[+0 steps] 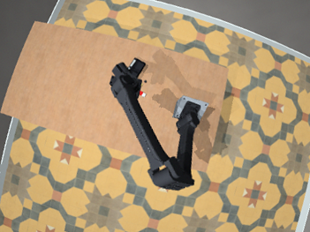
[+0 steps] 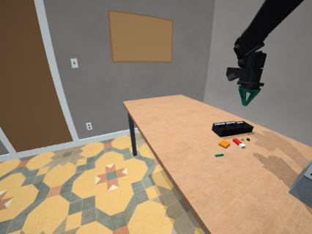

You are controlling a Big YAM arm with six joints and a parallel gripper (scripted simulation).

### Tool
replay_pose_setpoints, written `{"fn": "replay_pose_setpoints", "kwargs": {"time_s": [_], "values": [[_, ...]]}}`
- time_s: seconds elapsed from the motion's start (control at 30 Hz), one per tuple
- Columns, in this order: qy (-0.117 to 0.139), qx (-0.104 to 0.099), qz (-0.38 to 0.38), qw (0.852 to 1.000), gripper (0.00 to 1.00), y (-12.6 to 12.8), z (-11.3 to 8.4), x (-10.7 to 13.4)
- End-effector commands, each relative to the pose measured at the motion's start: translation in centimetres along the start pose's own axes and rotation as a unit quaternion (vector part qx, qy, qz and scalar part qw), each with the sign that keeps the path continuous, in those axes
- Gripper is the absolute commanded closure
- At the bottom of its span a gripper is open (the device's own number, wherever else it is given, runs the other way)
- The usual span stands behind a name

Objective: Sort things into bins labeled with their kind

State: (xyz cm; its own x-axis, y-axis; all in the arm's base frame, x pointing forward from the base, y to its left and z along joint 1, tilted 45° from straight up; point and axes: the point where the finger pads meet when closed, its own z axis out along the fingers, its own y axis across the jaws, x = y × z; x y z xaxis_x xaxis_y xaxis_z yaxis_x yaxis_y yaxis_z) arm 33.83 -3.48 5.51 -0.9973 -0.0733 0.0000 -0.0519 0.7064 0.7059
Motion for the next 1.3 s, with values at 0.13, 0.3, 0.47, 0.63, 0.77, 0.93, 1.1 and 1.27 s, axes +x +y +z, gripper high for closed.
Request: {"fn": "replay_pose_setpoints", "kwargs": {"time_s": [0.13,0.3,0.47,0.63,0.77,0.93,1.1,1.27], "values": [[-0.019,0.005,-0.001,1.0,0.91,-0.4,-1.1,0.0],[-0.02,0.005,-0.001,1.0,0.91,-0.4,-1.0,0.0],[-0.02,0.005,0.0,1.0,0.91,-0.3,-1.0,0.1],[-0.015,0.007,-0.007,1.0,0.91,0.0,-1.0,-0.7],[-0.015,0.007,-0.007,1.0,0.91,0.0,-1.0,-0.7],[-0.017,0.004,0.002,1.0,0.91,0.0,-0.9,0.3],[-0.015,0.007,-0.007,1.0,0.91,0.0,-0.9,-0.6],[-0.016,0.005,0.001,1.0,0.91,0.0,-0.7,0.2]]}}
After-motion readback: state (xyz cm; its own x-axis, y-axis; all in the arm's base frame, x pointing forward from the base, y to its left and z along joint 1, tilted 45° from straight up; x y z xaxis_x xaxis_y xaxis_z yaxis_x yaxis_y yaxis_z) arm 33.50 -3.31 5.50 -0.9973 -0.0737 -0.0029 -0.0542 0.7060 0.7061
